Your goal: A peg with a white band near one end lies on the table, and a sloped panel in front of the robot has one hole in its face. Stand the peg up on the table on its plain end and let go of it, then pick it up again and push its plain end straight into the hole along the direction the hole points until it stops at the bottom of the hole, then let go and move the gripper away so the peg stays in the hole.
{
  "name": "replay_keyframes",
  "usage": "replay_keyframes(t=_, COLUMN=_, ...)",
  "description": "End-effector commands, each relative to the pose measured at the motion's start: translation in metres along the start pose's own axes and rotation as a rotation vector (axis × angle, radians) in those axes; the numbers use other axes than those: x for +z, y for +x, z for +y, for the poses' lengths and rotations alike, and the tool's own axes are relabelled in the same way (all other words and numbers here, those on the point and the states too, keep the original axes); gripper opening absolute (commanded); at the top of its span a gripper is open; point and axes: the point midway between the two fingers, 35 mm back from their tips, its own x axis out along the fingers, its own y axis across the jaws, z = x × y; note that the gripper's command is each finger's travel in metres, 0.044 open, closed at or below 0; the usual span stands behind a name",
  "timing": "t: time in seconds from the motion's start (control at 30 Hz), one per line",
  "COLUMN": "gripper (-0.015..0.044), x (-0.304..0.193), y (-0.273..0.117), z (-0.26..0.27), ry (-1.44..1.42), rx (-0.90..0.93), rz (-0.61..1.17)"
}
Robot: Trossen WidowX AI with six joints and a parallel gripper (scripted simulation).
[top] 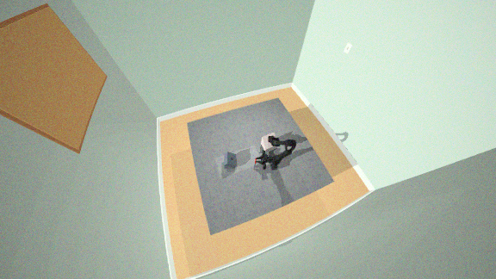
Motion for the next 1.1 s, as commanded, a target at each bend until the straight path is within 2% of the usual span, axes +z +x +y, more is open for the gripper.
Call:
replay_keyframes(t=0.0, gripper=0.0130, x=0.0000, y=0.0000, z=0.0000, ry=0.001, rx=0.000, rz=0.000)
replay_keyframes(t=0.5, gripper=0.0130, x=0.0000, y=0.0000, z=0.0000, ry=0.001, rx=0.000, rz=0.000)
replay_keyframes(t=0.9, gripper=0.0440, x=0.0000, y=0.0000, z=0.0000, ry=0.001, rx=0.000, rz=0.000)
replay_keyframes(t=1.07, gripper=0.0440, x=0.0000, y=0.0000, z=0.0000, ry=0.001, rx=0.000, rz=0.000)
